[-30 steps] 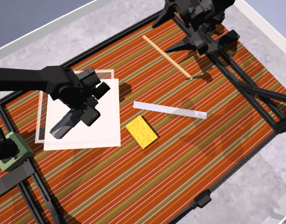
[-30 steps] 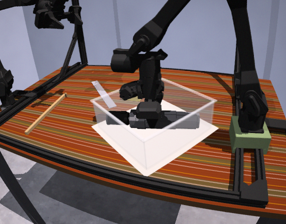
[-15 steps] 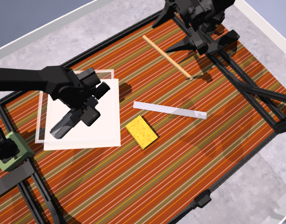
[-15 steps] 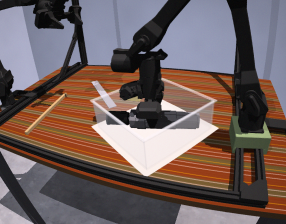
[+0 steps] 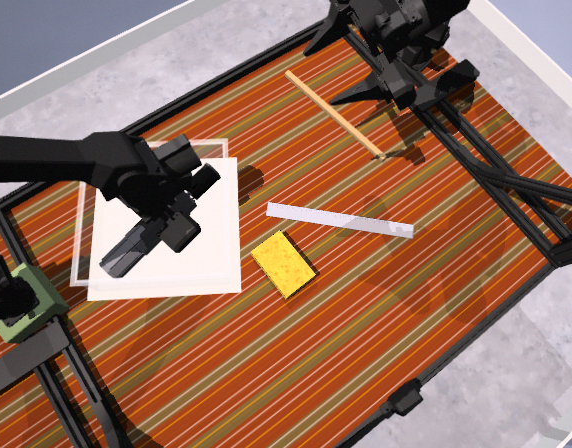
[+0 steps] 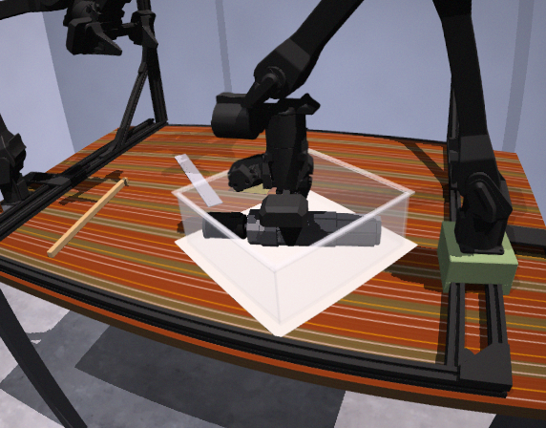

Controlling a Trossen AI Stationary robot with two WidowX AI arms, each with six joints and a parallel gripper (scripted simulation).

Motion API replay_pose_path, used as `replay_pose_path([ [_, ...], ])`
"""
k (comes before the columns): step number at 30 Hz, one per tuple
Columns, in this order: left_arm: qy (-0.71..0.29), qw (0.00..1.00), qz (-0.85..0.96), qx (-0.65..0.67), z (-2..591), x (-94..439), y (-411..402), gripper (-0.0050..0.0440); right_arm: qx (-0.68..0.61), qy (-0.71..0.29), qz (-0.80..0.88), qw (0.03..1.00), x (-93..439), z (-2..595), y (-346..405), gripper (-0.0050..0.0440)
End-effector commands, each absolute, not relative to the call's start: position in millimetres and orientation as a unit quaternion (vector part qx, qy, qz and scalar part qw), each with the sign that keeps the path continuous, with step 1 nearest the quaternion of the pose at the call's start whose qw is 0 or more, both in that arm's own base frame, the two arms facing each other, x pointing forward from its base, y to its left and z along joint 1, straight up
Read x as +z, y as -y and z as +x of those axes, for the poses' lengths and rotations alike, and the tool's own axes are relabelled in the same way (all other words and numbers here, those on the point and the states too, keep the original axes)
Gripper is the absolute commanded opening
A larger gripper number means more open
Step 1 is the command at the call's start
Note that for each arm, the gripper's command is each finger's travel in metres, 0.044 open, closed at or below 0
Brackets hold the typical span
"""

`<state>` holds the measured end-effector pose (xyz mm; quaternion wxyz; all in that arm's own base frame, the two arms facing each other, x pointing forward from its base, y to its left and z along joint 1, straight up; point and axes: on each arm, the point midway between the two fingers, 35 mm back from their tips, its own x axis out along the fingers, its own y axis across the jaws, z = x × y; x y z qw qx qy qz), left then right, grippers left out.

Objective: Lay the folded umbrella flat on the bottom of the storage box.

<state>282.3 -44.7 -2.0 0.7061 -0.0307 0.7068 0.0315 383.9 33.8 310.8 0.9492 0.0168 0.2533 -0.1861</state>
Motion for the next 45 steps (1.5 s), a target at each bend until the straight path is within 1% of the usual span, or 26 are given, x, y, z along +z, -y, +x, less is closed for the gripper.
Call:
replay_pose_path([
  [1, -0.706, 0.706, -0.03, 0.03, 282.4, -1.7, 44.9, 0.0292, -0.186, -0.253, 0.017, 0.949, 310.5, 383.7, -34.3, 0.04],
  [11, -0.706, 0.706, -0.03, 0.03, 282.4, -1.7, 44.9, 0.0292, -0.186, -0.253, 0.017, 0.949, 310.5, 383.7, -34.3, 0.04],
  [15, -0.706, 0.706, -0.03, 0.03, 282.4, -1.7, 44.9, 0.0388, -0.186, -0.253, 0.017, 0.949, 310.5, 383.7, -34.3, 0.04],
  [16, -0.706, 0.706, -0.03, 0.03, 282.4, -1.7, 44.9, 0.04, -0.186, -0.253, 0.017, 0.949, 310.5, 383.7, -34.3, 0.04],
  [28, -0.706, 0.706, -0.03, 0.03, 282.4, -1.7, 44.9, 0.04, -0.186, -0.253, 0.017, 0.949, 310.5, 383.7, -34.3, 0.04],
  [30, -0.706, 0.706, -0.031, 0.031, 283.7, 11.2, 45.1, 0.04, -0.186, -0.253, 0.017, 0.949, 310.5, 383.7, -34.3, 0.04],
  [33, -0.706, 0.706, -0.031, 0.031, 283.2, 54.7, 45.0, 0.04, -0.186, -0.253, 0.017, 0.949, 310.5, 383.7, -34.3, 0.04],
  [39, -0.706, 0.706, -0.031, 0.031, 281.0, 59.2, 44.6, 0.04, -0.186, -0.253, 0.017, 0.949, 310.5, 383.7, -34.3, 0.04],
  [45, -0.706, 0.707, -0.028, 0.031, 220.7, 83.0, 33.0, 0.04, -0.186, -0.253, 0.017, 0.949, 310.5, 383.7, -34.3, 0.04],
])
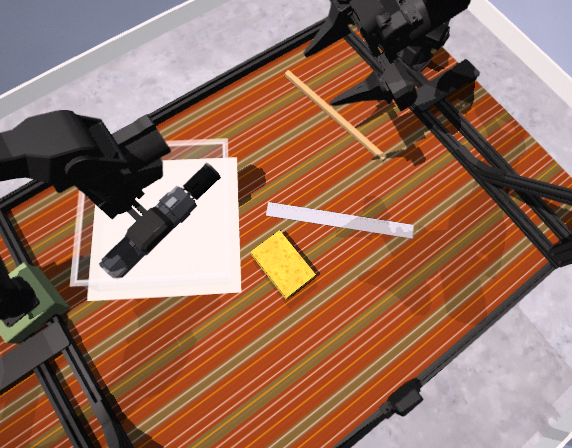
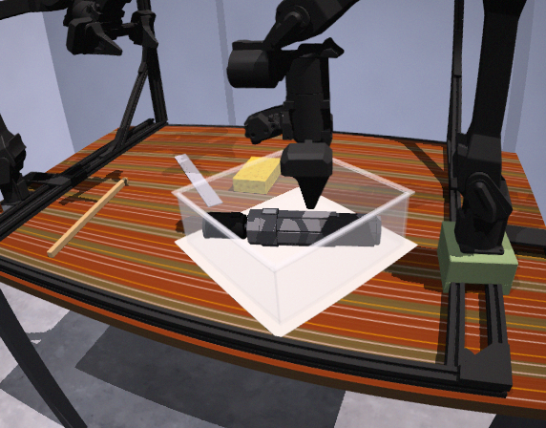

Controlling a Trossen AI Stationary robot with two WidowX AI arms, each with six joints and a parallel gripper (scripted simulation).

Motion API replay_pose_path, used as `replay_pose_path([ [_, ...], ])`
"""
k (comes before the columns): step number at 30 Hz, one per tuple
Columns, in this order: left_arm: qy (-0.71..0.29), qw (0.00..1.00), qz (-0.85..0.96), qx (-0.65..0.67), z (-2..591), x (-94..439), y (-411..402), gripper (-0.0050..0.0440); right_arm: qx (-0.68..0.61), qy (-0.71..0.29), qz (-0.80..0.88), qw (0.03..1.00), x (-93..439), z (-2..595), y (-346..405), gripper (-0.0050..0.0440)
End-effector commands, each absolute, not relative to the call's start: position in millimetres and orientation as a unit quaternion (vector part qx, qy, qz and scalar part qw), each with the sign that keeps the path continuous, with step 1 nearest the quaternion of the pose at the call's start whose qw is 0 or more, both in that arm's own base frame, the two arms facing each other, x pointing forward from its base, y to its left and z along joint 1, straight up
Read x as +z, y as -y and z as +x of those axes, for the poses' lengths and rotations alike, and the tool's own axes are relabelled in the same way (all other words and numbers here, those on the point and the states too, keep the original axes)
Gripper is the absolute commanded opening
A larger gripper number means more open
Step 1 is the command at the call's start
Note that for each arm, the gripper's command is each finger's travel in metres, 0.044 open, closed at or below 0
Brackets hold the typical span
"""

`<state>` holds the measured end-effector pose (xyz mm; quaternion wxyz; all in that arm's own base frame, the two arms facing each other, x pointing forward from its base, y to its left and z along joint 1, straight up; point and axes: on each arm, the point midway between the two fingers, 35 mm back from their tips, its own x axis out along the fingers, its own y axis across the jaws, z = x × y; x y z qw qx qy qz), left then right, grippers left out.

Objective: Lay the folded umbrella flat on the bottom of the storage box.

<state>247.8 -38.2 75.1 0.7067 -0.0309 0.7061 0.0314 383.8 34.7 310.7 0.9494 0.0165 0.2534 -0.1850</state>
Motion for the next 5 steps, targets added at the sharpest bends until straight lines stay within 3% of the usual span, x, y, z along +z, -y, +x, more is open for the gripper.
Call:
replay_pose_path([
  [1, -0.706, 0.707, -0.028, 0.031, 209.2, 85.5, 30.9, 0.04, -0.186, -0.253, 0.017, 0.949, 310.5, 383.7, -34.3, 0.04],
  [5, -0.705, 0.708, -0.026, 0.03, 164.0, 89.4, 22.9, 0.04, -0.186, -0.253, 0.017, 0.949, 310.5, 383.7, -34.3, 0.04],
])
